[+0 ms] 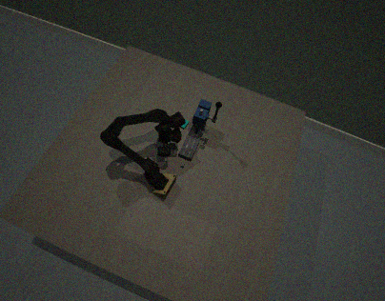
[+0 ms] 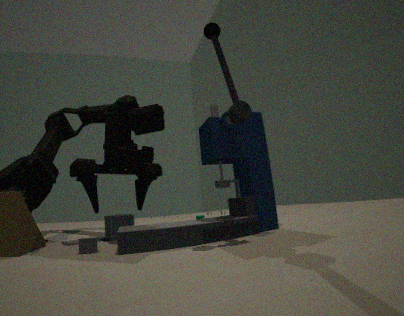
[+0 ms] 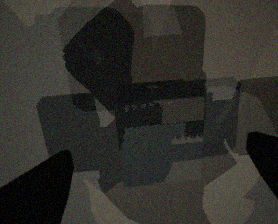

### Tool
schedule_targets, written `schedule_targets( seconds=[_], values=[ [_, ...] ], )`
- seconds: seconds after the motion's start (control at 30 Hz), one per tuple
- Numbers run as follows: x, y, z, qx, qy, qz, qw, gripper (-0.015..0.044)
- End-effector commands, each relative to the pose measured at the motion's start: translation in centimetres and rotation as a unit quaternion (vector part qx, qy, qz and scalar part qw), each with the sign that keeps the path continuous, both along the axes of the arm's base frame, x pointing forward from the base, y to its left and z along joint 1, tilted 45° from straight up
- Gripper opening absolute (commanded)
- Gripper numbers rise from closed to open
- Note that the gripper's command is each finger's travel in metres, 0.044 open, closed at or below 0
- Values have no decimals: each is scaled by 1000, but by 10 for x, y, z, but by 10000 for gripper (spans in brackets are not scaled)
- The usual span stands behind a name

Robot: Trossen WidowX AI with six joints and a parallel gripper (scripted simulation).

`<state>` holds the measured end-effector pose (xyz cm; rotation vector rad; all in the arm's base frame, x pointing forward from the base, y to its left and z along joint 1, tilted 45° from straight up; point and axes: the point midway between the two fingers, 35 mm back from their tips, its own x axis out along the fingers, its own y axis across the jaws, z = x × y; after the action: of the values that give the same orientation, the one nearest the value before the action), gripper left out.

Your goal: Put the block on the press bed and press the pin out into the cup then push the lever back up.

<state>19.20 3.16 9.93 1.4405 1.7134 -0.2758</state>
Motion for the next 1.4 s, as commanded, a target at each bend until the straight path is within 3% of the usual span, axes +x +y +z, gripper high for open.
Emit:
schedule_targets(
  seconds=[0.0,0.67,0.97,1.37],
  values=[
    [-1,5,-5,3,3,-2,1000,440],
    [-1,27,-25,5,3,-2,1000,440],
    [-1,27,-25,5,3,-2,1000,204],
    [-1,27,-25,5,3,-2,1000,124]
  ],
)
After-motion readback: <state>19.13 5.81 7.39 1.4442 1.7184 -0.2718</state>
